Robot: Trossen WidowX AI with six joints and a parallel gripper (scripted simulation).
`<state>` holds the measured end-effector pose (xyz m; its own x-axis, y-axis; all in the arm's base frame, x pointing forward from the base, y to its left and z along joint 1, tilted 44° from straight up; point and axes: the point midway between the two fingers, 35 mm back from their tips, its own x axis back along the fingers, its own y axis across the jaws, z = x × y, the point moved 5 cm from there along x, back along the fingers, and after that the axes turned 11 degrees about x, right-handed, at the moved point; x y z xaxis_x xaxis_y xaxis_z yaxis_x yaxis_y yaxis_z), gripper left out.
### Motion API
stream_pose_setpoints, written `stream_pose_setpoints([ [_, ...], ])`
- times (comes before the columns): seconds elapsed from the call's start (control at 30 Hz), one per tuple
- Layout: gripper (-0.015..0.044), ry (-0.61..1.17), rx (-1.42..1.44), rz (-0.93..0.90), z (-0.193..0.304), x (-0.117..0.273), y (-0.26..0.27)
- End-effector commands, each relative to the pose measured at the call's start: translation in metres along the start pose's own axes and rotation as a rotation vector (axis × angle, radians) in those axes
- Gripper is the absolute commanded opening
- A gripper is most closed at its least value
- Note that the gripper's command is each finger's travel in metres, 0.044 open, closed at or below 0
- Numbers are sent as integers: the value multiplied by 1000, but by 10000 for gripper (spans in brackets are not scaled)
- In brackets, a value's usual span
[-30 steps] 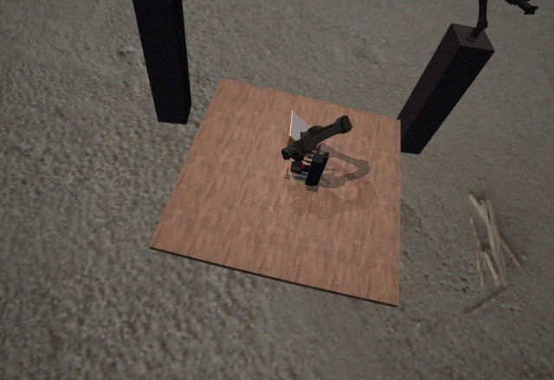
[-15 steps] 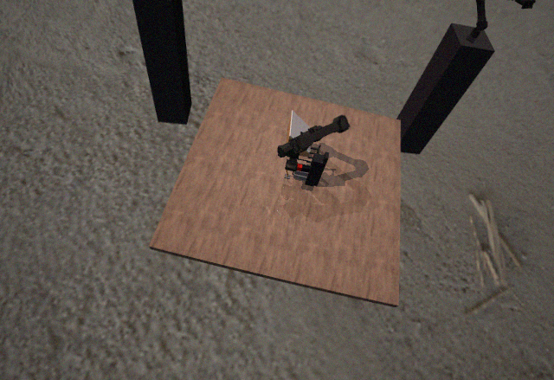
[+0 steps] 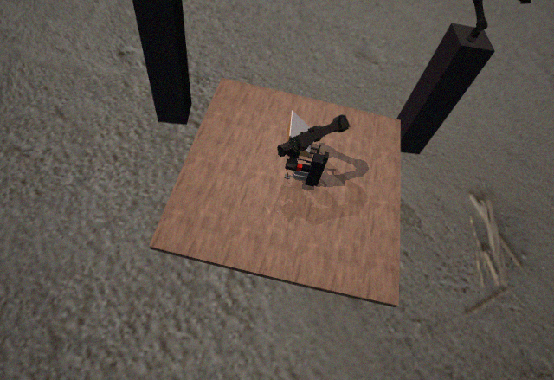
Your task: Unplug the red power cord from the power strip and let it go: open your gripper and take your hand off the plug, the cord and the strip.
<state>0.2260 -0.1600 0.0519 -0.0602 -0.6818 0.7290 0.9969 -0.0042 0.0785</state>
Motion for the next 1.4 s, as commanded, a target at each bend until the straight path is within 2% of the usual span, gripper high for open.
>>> stream_pose_setpoints([
  [0.0, 160, -3, 6, -4, 3, 2, 2],
  [0.8, 160, -1, 6, -3, 41, 2, 7],
  [1.37, 160, 0, 6, -4, 42, -10, 7],
])
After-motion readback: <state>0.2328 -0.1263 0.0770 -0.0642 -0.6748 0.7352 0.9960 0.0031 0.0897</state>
